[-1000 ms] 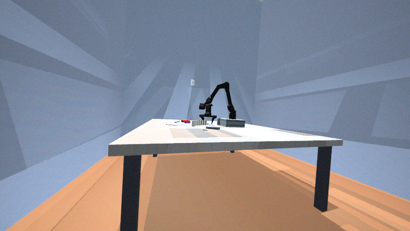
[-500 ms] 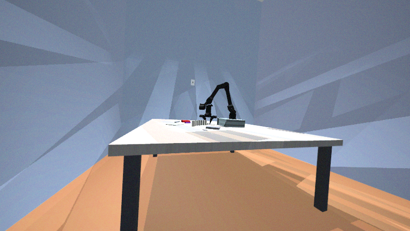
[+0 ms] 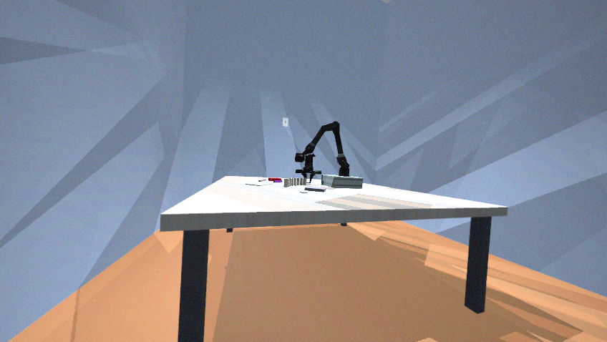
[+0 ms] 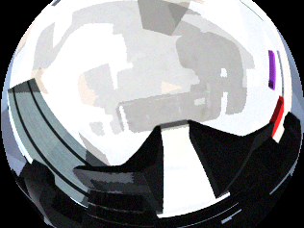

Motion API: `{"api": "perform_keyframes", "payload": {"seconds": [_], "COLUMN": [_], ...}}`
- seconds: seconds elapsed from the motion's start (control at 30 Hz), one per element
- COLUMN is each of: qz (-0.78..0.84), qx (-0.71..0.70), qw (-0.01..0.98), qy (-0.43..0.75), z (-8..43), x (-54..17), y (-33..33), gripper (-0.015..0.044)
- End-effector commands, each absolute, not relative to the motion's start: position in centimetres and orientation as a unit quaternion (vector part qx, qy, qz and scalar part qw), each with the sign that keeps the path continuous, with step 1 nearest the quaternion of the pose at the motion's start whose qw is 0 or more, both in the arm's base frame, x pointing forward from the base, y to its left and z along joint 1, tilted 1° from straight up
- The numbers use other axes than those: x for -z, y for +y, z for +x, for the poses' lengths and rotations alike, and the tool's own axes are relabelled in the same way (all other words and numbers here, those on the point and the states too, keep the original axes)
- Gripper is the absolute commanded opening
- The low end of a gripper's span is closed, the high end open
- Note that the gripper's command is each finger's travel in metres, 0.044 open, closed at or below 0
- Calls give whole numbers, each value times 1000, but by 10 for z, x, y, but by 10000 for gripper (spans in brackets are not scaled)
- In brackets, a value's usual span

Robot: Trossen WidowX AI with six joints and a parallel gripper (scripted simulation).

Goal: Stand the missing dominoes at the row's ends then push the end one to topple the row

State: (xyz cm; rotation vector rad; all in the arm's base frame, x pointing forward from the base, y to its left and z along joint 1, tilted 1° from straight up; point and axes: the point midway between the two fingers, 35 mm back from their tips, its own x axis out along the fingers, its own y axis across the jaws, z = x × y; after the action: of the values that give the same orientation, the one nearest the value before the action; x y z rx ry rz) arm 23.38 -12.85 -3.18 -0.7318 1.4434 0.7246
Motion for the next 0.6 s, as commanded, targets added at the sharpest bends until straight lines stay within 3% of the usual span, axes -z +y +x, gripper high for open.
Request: {"api": "perform_keyframes", "payload": {"seconds": [0.0, 0.3, 0.57], "qz": [-325, -325, -325], "qx": [-313, -313, -313], "qw": [634, 634, 634], "qy": [628, 628, 628], "z": [235, 232, 232], "x": [-4, -115, -123], "y": [-130, -128, -127], "gripper": [107, 107, 107]}}
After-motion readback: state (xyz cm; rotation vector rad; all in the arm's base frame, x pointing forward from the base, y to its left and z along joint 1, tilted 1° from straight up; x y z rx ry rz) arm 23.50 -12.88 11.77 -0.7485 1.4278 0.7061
